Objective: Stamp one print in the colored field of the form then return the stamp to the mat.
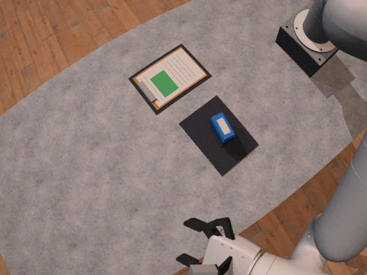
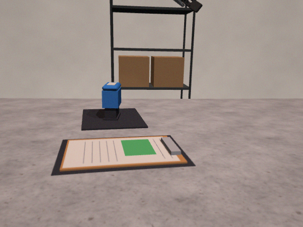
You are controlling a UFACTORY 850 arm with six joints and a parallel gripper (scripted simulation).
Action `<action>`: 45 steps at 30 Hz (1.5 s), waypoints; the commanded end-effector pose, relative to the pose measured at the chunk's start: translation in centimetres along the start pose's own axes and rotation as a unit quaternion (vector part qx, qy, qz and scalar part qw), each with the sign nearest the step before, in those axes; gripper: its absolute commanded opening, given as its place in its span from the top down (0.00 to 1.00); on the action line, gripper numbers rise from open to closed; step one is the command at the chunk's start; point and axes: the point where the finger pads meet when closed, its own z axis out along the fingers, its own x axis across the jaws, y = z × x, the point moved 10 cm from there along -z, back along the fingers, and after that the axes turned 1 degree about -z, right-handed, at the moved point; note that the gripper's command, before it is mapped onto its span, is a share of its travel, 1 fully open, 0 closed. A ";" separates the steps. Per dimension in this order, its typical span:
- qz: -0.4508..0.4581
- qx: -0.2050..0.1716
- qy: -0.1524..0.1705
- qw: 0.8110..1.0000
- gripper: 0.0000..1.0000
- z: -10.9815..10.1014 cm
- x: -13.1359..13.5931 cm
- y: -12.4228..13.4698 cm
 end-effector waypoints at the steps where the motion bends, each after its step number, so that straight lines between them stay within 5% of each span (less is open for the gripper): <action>1: 0.001 0.000 0.000 1.000 0.00 -0.1 0.0 -0.1; 21: 0.003 -0.016 -0.004 1.000 0.00 0.8 0.3 0.4; 28: 0.048 -0.171 -0.027 0.984 0.00 7.6 4.5 5.7; 30: 0.048 -0.171 -0.027 0.984 0.00 7.7 4.5 5.8; 31: 0.068 -0.211 -0.029 0.975 0.00 9.2 5.9 7.3; 34: 0.068 -0.211 -0.029 0.975 0.00 9.2 5.9 7.3; 36: 0.122 -0.293 -0.028 0.948 0.00 11.7 9.2 10.6; 39: 0.122 -0.293 -0.028 0.948 0.00 11.7 9.2 10.6; 42: 0.191 -0.369 -0.020 0.909 0.00 13.6 13.0 13.8; 44: 0.191 -0.369 -0.020 0.909 0.00 13.6 13.0 13.8; 45: 0.229 -0.402 -0.014 0.886 0.00 14.3 14.9 15.3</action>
